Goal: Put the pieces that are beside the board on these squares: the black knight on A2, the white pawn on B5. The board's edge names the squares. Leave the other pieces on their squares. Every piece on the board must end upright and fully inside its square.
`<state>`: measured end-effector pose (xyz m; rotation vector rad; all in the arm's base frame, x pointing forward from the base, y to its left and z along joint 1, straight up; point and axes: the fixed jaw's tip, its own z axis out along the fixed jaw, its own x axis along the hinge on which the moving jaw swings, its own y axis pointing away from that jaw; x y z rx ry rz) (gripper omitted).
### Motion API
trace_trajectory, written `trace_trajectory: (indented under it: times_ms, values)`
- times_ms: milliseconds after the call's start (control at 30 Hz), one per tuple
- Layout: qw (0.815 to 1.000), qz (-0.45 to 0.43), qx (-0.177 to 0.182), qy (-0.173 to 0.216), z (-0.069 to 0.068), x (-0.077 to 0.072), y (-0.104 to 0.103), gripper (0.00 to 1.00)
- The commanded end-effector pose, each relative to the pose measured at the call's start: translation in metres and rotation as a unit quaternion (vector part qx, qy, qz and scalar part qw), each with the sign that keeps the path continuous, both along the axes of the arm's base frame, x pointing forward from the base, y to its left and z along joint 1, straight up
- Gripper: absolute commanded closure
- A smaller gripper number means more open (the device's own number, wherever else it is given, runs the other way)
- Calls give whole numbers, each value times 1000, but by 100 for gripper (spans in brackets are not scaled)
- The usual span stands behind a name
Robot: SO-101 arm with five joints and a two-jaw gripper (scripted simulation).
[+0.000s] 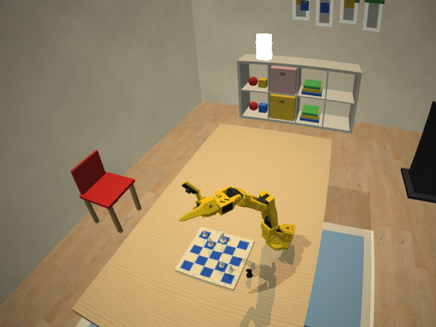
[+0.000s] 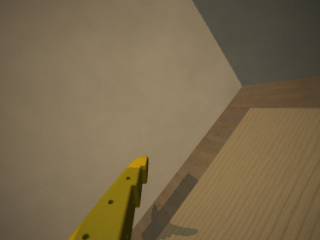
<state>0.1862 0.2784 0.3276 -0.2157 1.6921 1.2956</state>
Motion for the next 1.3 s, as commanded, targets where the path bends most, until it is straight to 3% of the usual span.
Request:
trace_trajectory:
  times_ms: [0,467,600,833,933,1067,1267]
  values:
    - [1000,-5,-8,-5,0,-1,-7,5]
    - [998,-18,-64,-19,-5,-9,-33,11]
    - [998,-18,-64,-19,-5,-9,-33,11]
    - [993,-26,-107,-29,-13,-18,-54,17]
    - [993,-26,-107,-29,-13,-18,-54,17]
    - [989,-30,-140,-36,-21,-24,-69,21]
    - [986,-32,-156,-39,-26,-28,-77,23]
